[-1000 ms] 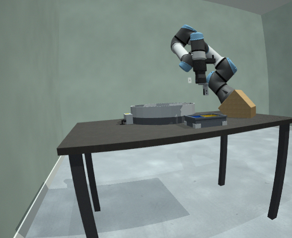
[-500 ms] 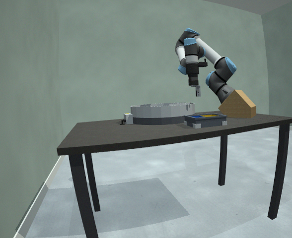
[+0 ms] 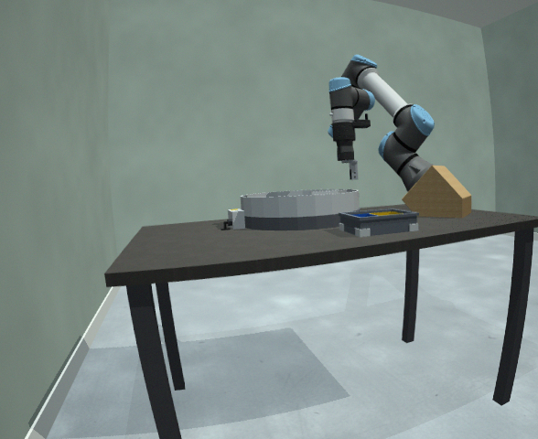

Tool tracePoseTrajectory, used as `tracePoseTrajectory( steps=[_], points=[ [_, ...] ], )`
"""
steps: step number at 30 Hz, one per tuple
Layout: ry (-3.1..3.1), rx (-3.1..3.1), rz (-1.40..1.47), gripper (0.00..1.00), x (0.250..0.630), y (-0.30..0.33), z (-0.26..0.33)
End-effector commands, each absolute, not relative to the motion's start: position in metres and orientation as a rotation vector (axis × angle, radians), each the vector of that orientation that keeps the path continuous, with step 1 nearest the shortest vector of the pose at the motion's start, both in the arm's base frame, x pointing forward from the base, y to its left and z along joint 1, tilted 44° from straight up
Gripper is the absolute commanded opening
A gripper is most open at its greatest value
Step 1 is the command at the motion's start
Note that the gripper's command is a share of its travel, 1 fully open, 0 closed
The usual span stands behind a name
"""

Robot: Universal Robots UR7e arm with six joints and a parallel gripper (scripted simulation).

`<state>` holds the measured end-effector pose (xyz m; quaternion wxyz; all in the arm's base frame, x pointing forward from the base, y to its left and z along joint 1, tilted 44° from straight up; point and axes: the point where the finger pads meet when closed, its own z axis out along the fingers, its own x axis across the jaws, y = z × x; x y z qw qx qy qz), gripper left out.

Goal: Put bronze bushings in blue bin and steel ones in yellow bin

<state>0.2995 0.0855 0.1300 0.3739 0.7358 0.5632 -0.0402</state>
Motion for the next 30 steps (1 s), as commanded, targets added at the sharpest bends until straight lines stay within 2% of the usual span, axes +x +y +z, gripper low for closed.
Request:
tracePoseTrajectory(
  steps=[1, 7, 12, 26, 30],
  points=[
    [1.447, 1.886, -0.098, 0.4, 0.295, 0.051, 0.153],
    [1.448, 1.886, -0.097, 0.4, 0.295, 0.048, 0.156],
    [1.447, 1.886, -0.098, 0.4, 0.289, 0.004, 0.183],
    [1.447, 1.886, -0.098, 0.4, 0.283, -0.044, 0.214],
    [1.447, 1.886, -0.098, 0.4, 0.279, -0.08, 0.237]
  ],
)
